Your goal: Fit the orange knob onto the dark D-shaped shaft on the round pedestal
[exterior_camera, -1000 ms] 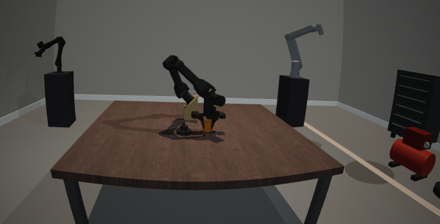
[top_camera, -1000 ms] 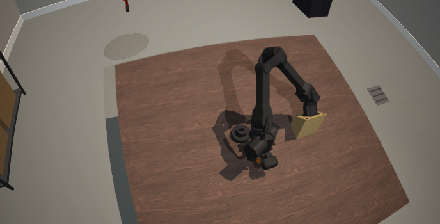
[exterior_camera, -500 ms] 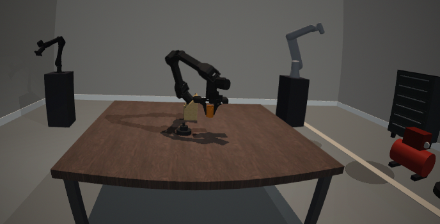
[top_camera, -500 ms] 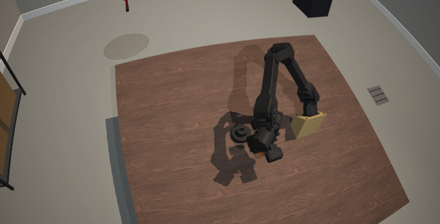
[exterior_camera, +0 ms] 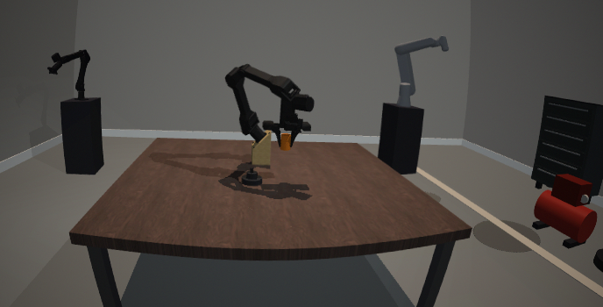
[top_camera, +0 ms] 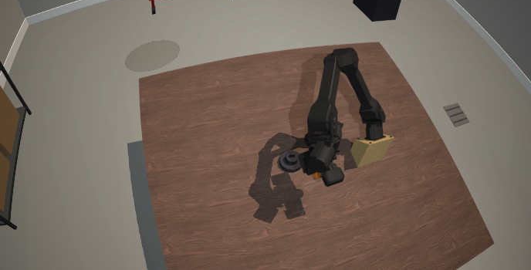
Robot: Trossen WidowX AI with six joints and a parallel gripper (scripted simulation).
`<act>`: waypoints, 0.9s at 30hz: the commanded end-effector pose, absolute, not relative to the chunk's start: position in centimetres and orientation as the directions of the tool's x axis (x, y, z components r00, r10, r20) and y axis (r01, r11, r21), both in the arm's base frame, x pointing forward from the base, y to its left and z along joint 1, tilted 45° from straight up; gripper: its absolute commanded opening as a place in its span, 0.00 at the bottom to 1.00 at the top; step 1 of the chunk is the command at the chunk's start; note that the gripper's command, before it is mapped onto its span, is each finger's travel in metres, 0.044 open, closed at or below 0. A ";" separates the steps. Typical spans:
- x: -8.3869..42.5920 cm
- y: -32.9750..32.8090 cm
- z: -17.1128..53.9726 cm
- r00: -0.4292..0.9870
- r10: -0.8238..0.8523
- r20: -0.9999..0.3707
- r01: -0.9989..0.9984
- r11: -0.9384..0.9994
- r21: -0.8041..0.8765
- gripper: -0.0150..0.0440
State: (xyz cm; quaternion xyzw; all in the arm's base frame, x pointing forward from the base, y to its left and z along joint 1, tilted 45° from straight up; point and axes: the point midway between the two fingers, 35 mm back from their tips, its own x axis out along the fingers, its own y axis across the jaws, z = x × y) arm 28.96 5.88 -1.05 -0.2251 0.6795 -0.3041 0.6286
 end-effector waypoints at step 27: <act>30.8 -2.5 3.0 -0.089 -0.682 -0.726 0.083 0.722 -0.687 0.25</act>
